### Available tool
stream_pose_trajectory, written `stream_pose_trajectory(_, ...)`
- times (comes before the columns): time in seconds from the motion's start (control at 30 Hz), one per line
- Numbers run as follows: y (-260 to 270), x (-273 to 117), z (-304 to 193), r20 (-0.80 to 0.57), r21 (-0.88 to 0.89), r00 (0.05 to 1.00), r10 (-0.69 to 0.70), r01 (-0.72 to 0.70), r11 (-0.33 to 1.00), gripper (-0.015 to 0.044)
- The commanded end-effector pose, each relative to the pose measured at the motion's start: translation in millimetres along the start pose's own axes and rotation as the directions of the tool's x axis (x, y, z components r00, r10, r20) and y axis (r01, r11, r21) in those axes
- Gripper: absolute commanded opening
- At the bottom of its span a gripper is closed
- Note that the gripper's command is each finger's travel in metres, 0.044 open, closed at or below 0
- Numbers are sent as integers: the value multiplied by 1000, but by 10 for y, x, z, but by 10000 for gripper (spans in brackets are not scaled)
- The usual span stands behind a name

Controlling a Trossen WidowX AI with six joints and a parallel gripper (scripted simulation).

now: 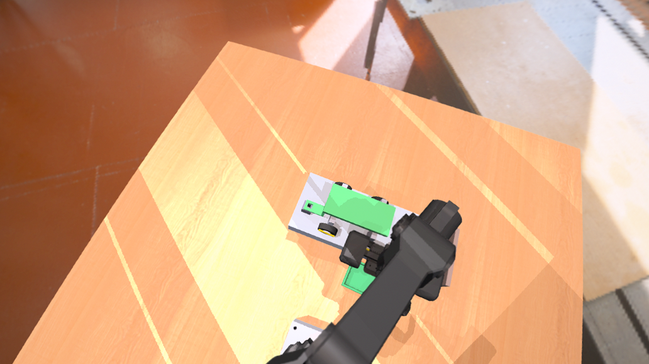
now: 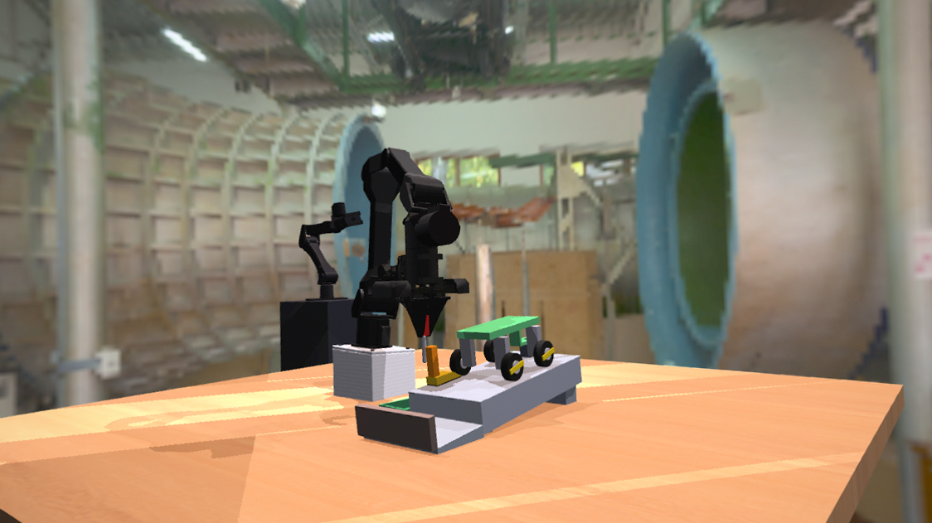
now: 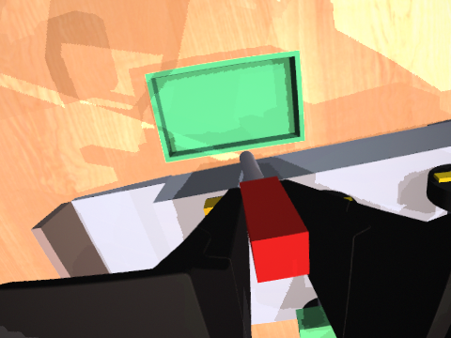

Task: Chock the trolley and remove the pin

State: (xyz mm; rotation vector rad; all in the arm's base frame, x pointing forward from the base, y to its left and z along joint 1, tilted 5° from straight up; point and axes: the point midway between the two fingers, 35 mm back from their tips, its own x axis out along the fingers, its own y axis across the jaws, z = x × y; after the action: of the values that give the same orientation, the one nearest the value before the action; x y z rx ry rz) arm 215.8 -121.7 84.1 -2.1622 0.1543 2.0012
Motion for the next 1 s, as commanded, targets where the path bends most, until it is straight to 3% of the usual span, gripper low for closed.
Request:
stream_pose_trajectory(0.0, 11, 48, 52, 0, 10, 1000, 7, -7, 1000, 0)
stream_pose_trajectory(0.37, 21, 195, 190, 2, 10, 1000, 10, -10, 1000, 0)
stream_pose_trajectory(0.67, 93, 444, 186, 1, 9, 985, 171, -171, 985, 0)
stream_pose_trajectory(0.97, 217, 673, 179, 1, 9, 984, 180, -180, 984, 0)
